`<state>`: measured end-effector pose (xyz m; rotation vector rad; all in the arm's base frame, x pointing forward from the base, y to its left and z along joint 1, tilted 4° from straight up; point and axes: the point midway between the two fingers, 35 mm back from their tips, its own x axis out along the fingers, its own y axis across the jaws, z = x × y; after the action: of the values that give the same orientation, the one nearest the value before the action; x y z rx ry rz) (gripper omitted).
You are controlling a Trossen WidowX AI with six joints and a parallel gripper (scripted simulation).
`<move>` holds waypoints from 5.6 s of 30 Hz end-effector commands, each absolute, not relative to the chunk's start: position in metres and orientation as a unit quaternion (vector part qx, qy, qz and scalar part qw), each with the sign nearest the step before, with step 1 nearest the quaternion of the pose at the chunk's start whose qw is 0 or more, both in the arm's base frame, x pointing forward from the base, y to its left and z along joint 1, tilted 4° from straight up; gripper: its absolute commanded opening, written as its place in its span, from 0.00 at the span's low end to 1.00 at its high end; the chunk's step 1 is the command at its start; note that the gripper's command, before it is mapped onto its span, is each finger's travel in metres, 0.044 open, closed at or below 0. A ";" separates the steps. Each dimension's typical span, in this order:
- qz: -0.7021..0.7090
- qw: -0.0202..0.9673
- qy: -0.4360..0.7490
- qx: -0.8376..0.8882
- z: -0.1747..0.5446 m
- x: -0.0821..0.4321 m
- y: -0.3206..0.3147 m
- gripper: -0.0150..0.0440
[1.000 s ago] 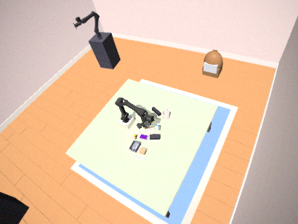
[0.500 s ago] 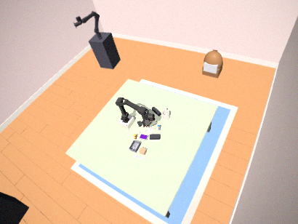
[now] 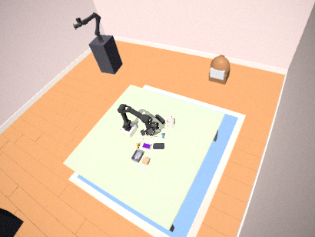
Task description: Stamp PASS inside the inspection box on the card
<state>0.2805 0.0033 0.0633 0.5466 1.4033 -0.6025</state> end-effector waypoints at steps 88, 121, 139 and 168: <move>-0.270 0.687 0.629 0.244 0.009 0.280 0.000 0.25; -0.270 0.687 0.629 0.244 0.003 0.281 0.000 0.25; -0.270 0.687 0.629 0.244 0.002 0.281 0.000 0.25; -0.270 0.687 0.629 0.244 0.002 0.281 0.000 0.25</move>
<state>0.2815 -0.0004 0.0047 0.5471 1.4046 -0.6052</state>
